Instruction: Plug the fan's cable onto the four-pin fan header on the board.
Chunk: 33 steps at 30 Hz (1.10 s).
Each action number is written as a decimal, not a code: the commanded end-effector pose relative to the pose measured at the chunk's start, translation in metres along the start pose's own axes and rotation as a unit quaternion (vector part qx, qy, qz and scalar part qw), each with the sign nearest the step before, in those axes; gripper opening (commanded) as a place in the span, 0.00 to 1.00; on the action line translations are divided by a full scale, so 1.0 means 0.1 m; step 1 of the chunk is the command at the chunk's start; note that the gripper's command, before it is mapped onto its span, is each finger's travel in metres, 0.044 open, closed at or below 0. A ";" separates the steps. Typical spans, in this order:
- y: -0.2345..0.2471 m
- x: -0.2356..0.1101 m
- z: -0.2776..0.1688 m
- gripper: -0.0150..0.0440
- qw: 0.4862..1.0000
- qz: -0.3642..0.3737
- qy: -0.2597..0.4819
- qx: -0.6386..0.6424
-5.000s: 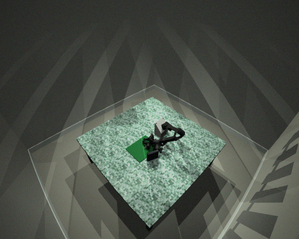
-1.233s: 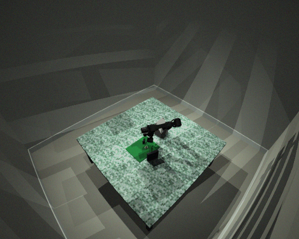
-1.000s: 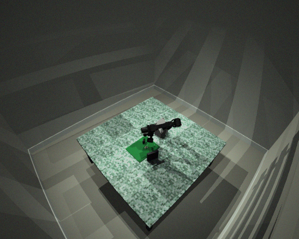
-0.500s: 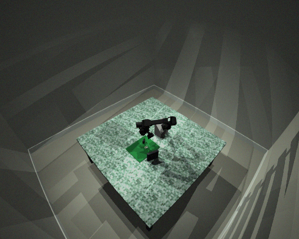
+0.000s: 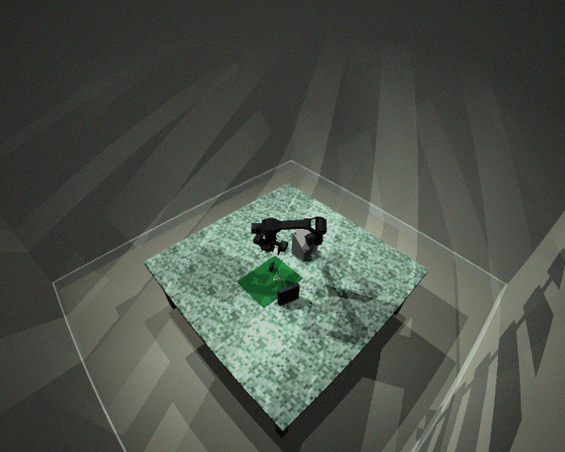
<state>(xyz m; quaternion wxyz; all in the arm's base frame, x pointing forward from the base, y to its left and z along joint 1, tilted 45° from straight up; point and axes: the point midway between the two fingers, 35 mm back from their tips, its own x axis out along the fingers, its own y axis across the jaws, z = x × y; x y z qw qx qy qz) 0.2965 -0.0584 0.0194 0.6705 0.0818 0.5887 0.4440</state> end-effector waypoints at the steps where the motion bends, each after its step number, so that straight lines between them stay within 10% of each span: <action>1: -0.02 0.22 0.01 1.00 1.000 0.005 0.003 -0.002; 7: 0.02 0.95 -0.01 1.00 1.000 0.007 0.001 -0.002; 33: 0.03 1.31 -0.01 1.00 1.000 0.007 0.001 -0.002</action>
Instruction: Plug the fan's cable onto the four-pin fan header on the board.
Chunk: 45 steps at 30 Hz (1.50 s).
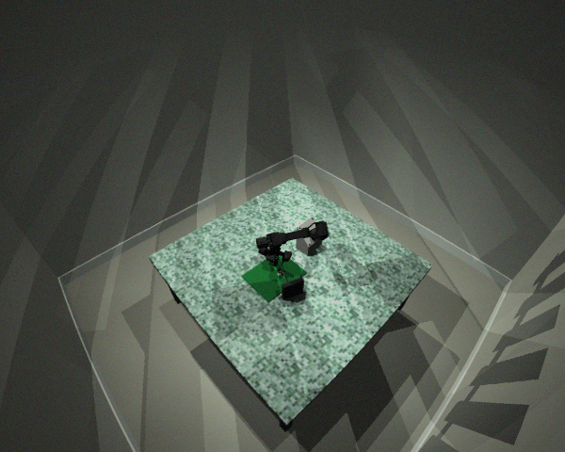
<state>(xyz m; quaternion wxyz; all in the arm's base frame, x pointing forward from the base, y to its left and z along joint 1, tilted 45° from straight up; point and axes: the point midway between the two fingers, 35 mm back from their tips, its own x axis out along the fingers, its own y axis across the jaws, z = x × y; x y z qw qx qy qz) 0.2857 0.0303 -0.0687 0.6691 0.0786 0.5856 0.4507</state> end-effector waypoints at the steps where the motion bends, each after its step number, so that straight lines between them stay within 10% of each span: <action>1: 0.00 0.07 -0.02 1.00 1.000 0.004 0.000 0.005; 14: 0.02 0.23 -0.03 1.00 1.000 0.005 0.000 0.005; 30: 0.02 0.20 -0.01 0.29 1.000 0.002 0.001 0.000; 45: 0.01 -0.29 -0.01 0.25 1.000 0.004 0.001 -0.021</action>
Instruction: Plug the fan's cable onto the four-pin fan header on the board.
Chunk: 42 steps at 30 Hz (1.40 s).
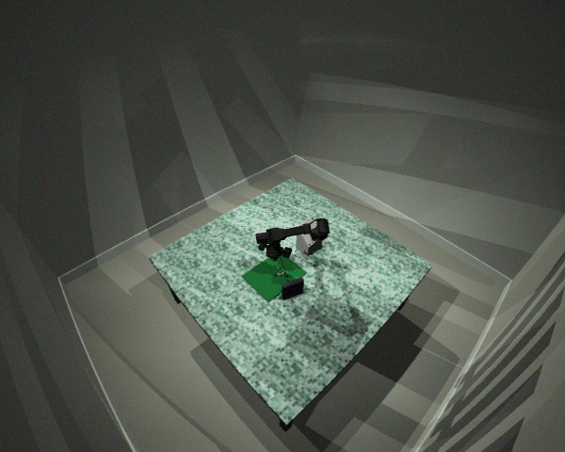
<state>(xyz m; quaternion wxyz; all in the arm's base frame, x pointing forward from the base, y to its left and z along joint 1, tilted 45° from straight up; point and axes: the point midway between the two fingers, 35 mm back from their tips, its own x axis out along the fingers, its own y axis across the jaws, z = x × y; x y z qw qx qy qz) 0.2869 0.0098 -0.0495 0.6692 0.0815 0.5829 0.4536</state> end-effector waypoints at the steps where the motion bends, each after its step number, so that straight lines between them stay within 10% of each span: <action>1: 0.02 -0.01 0.02 0.25 0.999 0.000 0.004 -0.037; 21: 0.17 -0.01 0.18 0.25 0.928 0.000 0.004 -0.373; 42: 0.34 0.00 0.35 0.25 0.735 0.002 0.003 -0.678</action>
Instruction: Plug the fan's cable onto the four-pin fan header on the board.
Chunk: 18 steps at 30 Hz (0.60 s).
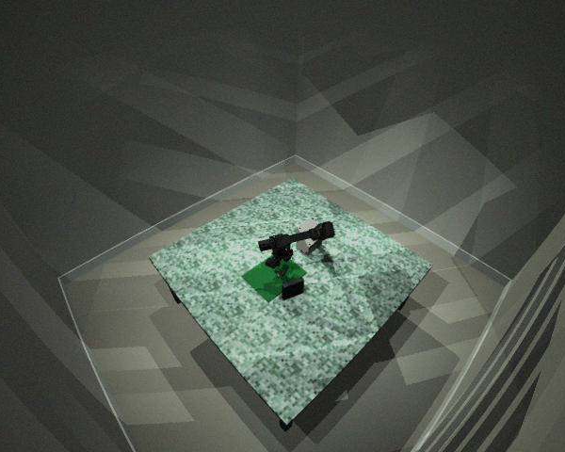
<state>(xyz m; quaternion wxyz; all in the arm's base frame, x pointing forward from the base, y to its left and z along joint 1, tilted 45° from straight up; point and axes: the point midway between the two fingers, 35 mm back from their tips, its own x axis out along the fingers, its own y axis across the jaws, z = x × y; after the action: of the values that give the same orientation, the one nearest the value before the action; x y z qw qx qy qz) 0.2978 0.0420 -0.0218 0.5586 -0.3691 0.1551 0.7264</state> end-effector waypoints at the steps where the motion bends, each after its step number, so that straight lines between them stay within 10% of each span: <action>1: -0.04 -0.02 0.05 0.25 0.998 -0.004 0.001 -0.060; 18: -0.14 -0.02 0.22 0.25 0.938 -0.004 0.001 -0.347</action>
<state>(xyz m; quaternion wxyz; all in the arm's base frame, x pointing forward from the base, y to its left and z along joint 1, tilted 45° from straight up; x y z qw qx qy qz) 0.3013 0.0571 -0.0082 0.4196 -0.5215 -0.0752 0.7392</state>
